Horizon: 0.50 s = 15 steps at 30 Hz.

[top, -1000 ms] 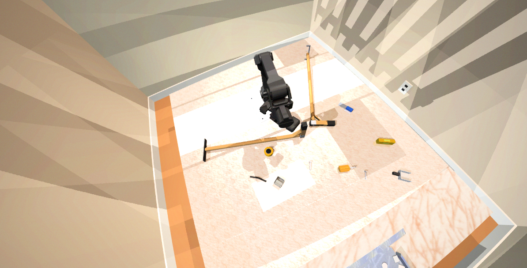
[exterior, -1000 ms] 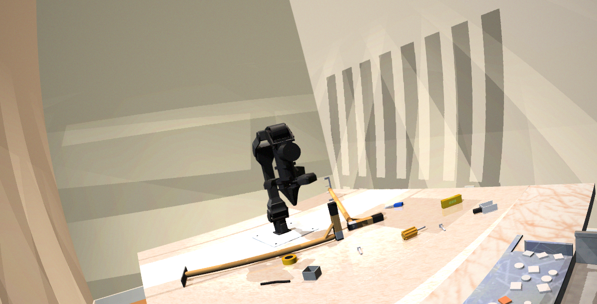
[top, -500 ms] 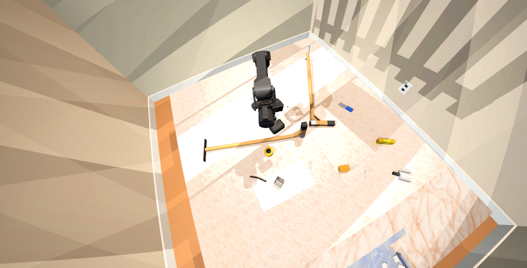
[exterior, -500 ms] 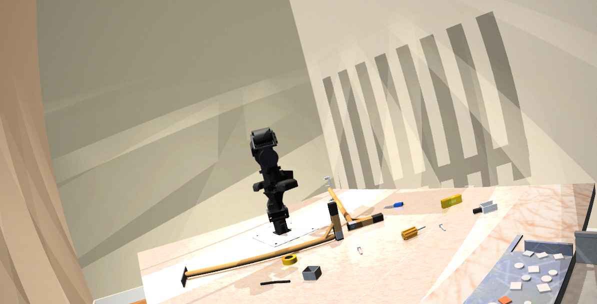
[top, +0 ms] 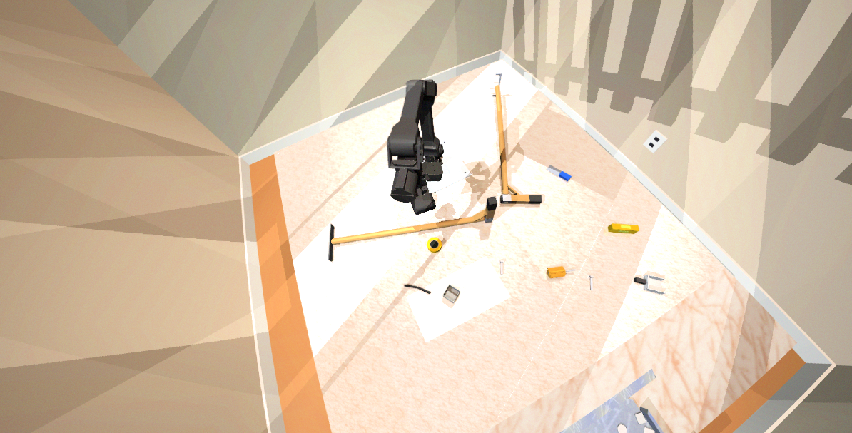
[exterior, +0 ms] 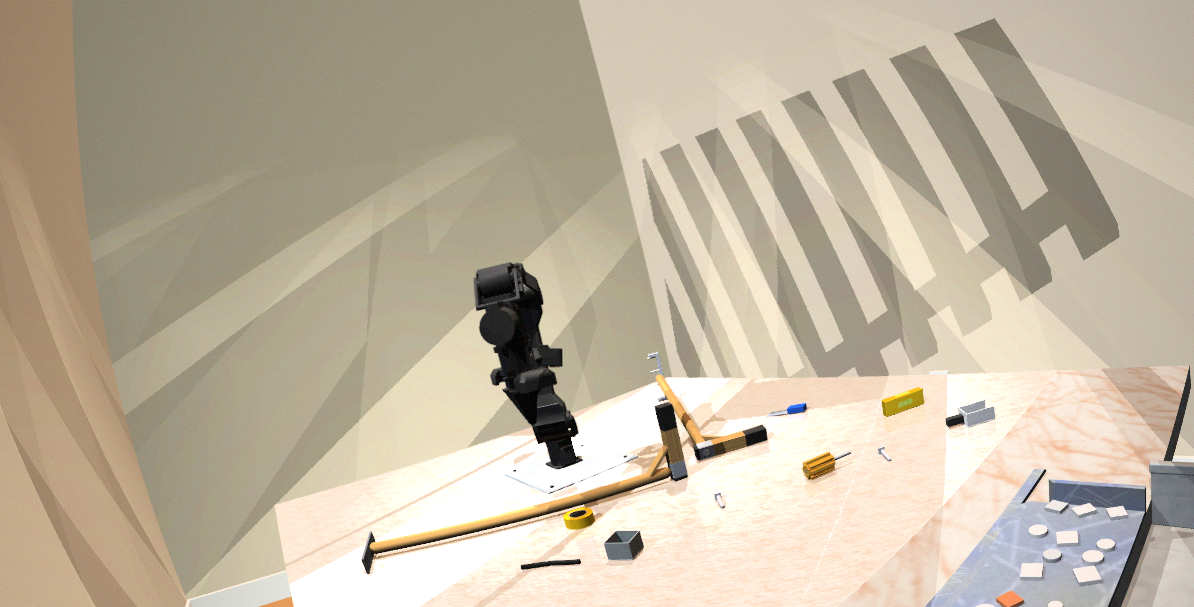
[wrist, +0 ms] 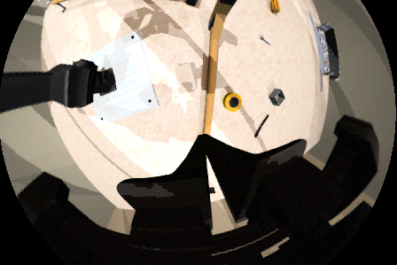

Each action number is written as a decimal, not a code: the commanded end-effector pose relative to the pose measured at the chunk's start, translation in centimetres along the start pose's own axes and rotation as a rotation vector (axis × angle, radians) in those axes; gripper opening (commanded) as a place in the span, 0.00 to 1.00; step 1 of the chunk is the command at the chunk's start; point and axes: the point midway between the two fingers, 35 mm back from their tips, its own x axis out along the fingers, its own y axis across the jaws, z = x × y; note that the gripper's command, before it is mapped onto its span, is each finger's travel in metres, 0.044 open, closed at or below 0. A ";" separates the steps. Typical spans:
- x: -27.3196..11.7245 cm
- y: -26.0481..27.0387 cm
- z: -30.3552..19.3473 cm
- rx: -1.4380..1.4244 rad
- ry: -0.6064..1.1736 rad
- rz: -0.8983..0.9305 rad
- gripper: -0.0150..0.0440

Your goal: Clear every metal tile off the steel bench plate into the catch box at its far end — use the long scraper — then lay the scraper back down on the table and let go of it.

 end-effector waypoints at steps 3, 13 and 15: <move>0.0 1.3 -1.1 0.102 0.000 -0.004 0.25; 0.3 2.6 -2.3 0.202 0.000 -0.002 0.25; 0.5 2.5 -2.3 0.202 0.000 -0.002 0.25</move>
